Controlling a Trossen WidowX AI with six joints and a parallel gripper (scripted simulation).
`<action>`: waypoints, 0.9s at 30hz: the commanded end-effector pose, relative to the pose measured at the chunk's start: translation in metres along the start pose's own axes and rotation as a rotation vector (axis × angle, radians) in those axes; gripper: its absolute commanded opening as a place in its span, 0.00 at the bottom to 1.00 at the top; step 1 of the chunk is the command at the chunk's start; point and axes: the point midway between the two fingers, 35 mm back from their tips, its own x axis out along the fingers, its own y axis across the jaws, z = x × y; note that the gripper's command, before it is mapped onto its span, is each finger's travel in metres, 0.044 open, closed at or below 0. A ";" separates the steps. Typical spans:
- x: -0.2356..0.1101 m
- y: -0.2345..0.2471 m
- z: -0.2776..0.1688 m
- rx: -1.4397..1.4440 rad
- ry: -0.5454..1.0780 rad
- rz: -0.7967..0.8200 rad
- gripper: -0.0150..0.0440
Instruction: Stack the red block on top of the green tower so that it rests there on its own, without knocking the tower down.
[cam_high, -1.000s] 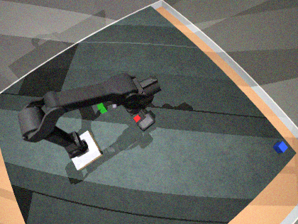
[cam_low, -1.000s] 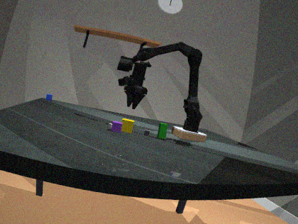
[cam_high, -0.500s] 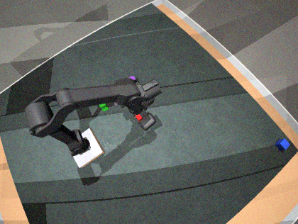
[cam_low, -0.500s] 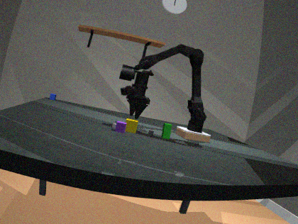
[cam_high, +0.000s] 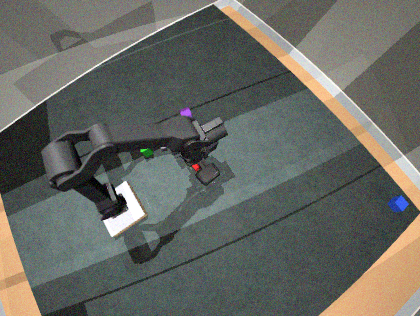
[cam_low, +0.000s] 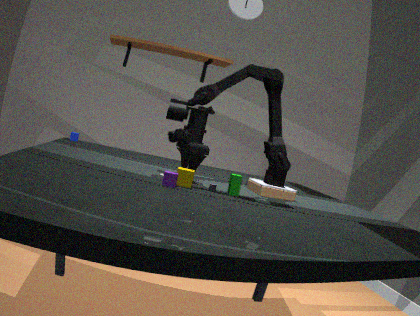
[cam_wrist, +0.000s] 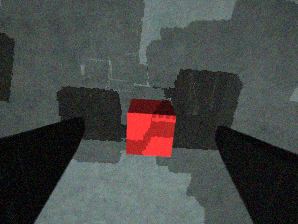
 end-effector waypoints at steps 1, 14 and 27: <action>0.008 0.001 -0.001 0.001 0.002 0.003 1.00; 0.013 0.001 -0.001 0.001 0.002 0.003 1.00; 0.013 0.000 -0.001 0.001 0.002 0.003 0.69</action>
